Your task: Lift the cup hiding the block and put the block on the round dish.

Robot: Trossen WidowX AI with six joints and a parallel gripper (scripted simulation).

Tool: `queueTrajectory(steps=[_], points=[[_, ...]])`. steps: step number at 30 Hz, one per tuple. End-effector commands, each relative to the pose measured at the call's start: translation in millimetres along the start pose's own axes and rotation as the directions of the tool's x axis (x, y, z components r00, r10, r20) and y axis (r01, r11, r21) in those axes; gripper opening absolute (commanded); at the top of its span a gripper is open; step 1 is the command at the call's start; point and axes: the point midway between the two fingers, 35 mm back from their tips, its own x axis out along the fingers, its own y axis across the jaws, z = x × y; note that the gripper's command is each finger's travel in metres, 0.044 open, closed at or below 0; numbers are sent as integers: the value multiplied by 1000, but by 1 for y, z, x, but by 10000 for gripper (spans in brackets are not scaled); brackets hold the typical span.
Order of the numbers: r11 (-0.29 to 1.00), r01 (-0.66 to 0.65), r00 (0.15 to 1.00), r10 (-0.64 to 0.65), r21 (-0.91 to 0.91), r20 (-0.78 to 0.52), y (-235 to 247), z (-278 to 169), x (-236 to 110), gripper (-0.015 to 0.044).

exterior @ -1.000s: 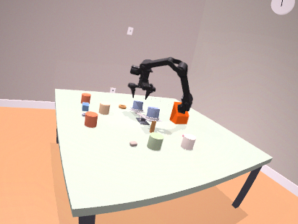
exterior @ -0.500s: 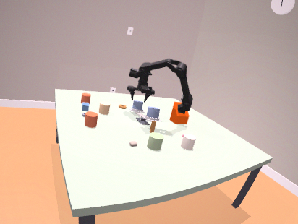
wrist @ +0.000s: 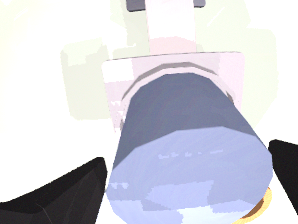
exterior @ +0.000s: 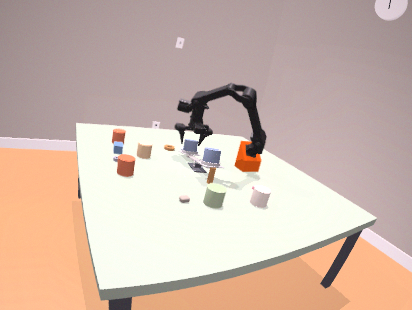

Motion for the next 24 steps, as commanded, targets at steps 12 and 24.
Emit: queueTrajectory(steps=[12,24], points=[[1000,-4,1000,4,8,10,3,1,20,361],[1000,-4,1000,4,8,10,3,1,19,203]])
